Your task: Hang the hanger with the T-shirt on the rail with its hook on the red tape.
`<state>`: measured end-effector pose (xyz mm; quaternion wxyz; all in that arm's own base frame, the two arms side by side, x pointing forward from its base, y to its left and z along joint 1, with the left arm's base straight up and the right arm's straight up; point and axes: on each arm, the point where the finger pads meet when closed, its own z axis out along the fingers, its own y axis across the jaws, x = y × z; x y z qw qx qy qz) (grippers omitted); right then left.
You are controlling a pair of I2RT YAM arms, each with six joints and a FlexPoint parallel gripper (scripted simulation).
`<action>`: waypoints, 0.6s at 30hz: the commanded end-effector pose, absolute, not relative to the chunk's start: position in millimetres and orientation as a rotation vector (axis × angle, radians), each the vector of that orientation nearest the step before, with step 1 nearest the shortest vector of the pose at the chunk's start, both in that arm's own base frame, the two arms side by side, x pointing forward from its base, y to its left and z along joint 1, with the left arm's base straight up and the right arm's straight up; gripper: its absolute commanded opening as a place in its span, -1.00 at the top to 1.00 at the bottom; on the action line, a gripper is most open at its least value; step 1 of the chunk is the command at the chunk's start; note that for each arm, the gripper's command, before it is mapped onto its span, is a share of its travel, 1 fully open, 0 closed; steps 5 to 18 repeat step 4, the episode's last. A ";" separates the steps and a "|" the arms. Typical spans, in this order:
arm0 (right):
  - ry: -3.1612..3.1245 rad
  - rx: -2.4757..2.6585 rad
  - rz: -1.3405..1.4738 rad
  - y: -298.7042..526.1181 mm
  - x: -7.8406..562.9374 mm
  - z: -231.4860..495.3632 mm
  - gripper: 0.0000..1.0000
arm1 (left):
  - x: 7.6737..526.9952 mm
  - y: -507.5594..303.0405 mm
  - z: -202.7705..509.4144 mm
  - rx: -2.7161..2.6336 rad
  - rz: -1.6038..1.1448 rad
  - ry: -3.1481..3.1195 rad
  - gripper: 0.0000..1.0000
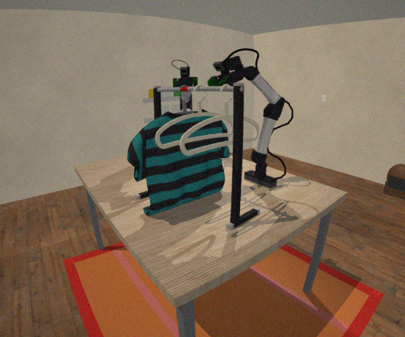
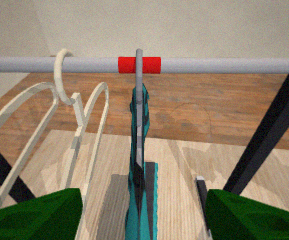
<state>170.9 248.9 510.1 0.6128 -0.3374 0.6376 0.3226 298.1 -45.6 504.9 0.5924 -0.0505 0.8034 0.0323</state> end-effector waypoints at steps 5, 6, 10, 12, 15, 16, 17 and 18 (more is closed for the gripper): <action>1.458 -0.771 0.751 248.1 169.1 515.3 -1.00 | 292.2 -41.9 513.6 -0.136 0.068 1.843 -0.31; 1.458 -0.771 0.751 248.1 169.1 515.3 -1.00 | 292.2 -41.9 513.6 -0.136 0.068 1.843 -0.31; 1.458 -0.771 0.751 248.1 169.1 515.3 -1.00 | 292.2 -41.9 513.6 -0.136 0.068 1.843 -0.31; 1.458 -0.771 0.751 248.1 169.1 515.3 -1.00 | 292.2 -41.9 513.6 -0.136 0.068 1.843 -0.31; 1.458 -0.771 0.751 248.1 169.1 515.3 -1.00 | 292.2 -41.9 513.6 -0.136 0.068 1.843 -0.31; 1.458 -0.771 0.751 248.1 169.1 515.3 -1.00 | 292.2 -41.9 513.6 -0.136 0.068 1.843 -0.31; 1.458 -0.771 0.751 248.1 169.1 515.3 -1.00 | 292.2 -41.9 513.6 -0.136 0.068 1.843 -0.31; 1.458 -0.771 0.751 248.1 169.1 515.3 -1.00 | 292.2 -41.9 513.6 -0.136 0.068 1.843 -0.31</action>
